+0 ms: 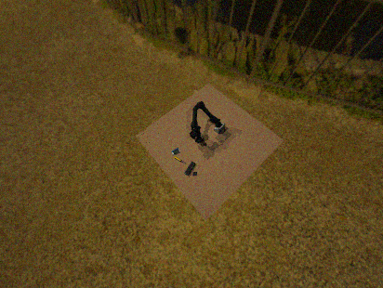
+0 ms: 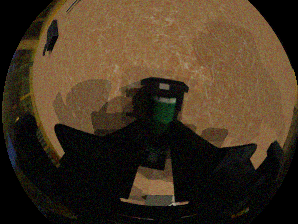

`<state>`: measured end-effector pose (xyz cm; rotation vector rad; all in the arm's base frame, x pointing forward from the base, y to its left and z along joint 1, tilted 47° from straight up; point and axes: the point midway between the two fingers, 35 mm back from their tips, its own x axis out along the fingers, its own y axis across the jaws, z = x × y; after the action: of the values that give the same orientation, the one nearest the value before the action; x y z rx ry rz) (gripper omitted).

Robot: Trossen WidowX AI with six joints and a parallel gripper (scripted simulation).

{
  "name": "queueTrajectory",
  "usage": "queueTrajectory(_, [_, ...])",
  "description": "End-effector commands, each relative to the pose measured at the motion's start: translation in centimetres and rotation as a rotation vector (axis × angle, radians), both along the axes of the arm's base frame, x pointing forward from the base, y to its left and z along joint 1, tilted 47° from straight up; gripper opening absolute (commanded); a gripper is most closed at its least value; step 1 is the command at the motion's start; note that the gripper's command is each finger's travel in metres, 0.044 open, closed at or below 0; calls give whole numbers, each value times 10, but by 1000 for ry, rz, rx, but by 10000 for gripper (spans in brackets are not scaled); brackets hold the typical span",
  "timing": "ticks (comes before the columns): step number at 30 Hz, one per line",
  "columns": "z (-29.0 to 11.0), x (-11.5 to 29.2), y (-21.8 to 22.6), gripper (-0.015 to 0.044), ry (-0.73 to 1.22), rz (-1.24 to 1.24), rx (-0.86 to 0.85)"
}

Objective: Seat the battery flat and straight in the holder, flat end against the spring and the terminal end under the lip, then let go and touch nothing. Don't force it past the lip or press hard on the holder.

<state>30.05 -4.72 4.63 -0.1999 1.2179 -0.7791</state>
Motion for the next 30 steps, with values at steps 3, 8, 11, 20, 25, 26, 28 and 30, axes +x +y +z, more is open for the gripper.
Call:
queueTrajectory(3, [0, 1, 0, 88, 0, 2, -1])
queueTrajectory(8, [1, 1, 0, 164, 0, 2, -1])
queueTrajectory(11, [3, 0, 3, 164, 0, 1, 0])
queueTrajectory(20, [8, -2, 10, 190, 7, 4, -1])
queueTrajectory(25, [32, -2, 38, 321, 4, 4, 5])
queueTrajectory(26, [38, -3, 44, 348, 4, 3, 6])
queueTrajectory(28, [50, -5, 56, 400, 2, 1, 5])
queueTrajectory(30, [57, -6, 63, 440, 1, 0, 4])
